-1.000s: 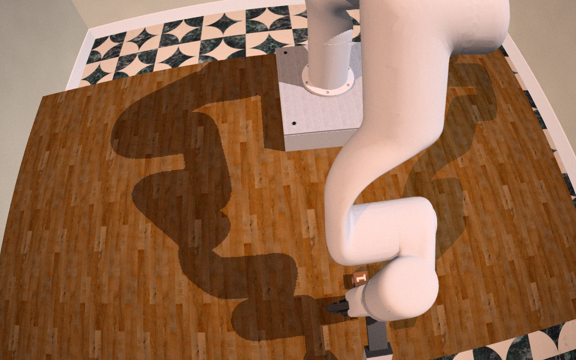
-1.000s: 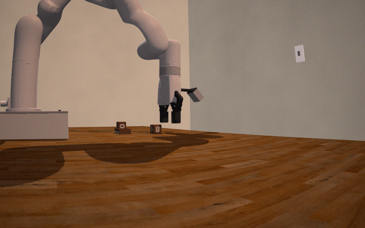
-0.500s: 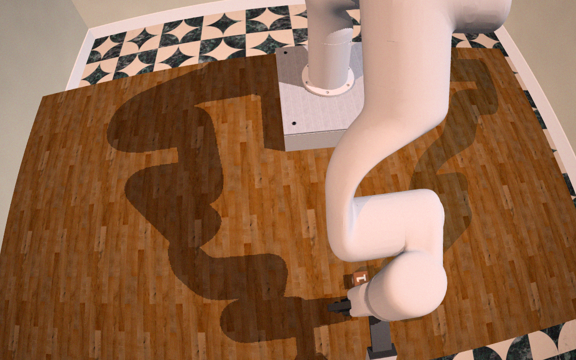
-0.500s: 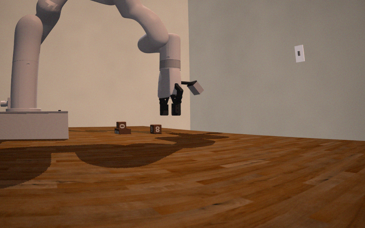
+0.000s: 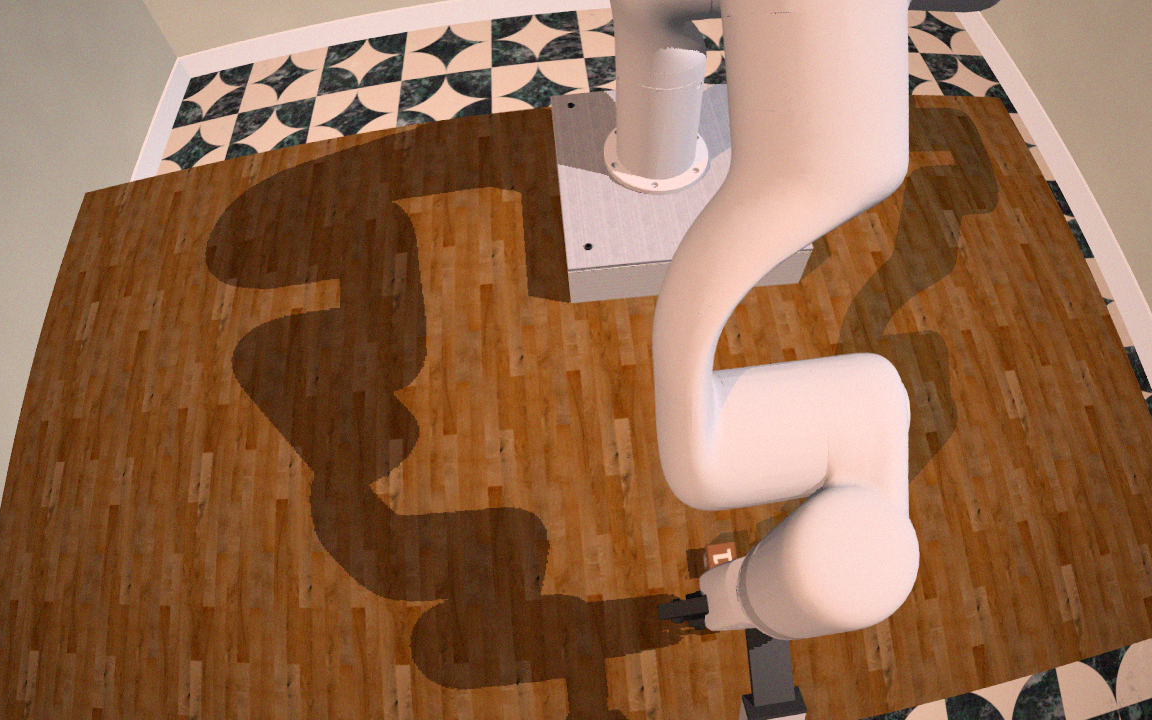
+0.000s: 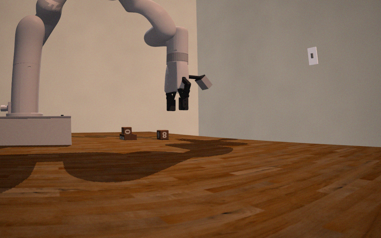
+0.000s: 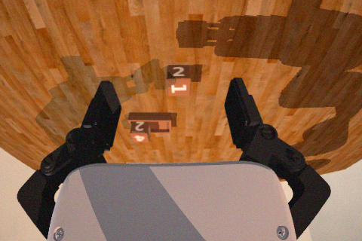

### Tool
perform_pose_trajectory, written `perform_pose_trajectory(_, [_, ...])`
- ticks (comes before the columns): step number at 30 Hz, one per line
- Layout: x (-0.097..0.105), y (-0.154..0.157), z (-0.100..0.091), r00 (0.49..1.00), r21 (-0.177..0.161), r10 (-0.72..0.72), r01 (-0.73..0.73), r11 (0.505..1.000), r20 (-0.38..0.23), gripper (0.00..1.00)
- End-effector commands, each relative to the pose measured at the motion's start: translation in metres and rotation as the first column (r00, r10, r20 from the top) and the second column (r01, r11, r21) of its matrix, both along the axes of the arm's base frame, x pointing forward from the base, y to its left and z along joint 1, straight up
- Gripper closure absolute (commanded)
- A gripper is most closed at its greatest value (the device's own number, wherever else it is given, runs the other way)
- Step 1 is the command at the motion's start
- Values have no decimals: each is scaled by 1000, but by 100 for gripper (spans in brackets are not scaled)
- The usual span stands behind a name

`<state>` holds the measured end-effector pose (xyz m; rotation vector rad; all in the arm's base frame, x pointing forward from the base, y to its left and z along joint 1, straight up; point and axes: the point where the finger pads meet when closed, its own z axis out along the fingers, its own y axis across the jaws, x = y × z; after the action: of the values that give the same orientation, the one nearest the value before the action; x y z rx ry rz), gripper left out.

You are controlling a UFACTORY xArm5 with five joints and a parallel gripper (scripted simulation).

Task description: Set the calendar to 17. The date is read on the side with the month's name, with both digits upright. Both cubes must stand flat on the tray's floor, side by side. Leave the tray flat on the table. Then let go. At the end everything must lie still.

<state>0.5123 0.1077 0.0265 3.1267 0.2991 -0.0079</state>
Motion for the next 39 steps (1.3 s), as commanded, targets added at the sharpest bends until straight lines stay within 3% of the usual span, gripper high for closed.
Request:
perform_pose_trajectory(1, [1,0,3,1000,1,0,0,1000,4,0])
perform_pose_trajectory(7, [-3,-1,3,1000,1,0,0,1000,4,0])
perform_pose_trajectory(12, [-49,-14,6,1000,1,2,-2,1000,4,0])
perform_pose_trajectory(16, [-53,-15,6,1000,1,2,-2,1000,4,0])
perform_pose_trajectory(17, [-53,-15,6,1000,1,2,-2,1000,4,53])
perform_pose_trajectory(39, [-53,-15,6,1000,1,2,-2,1000,4,53])
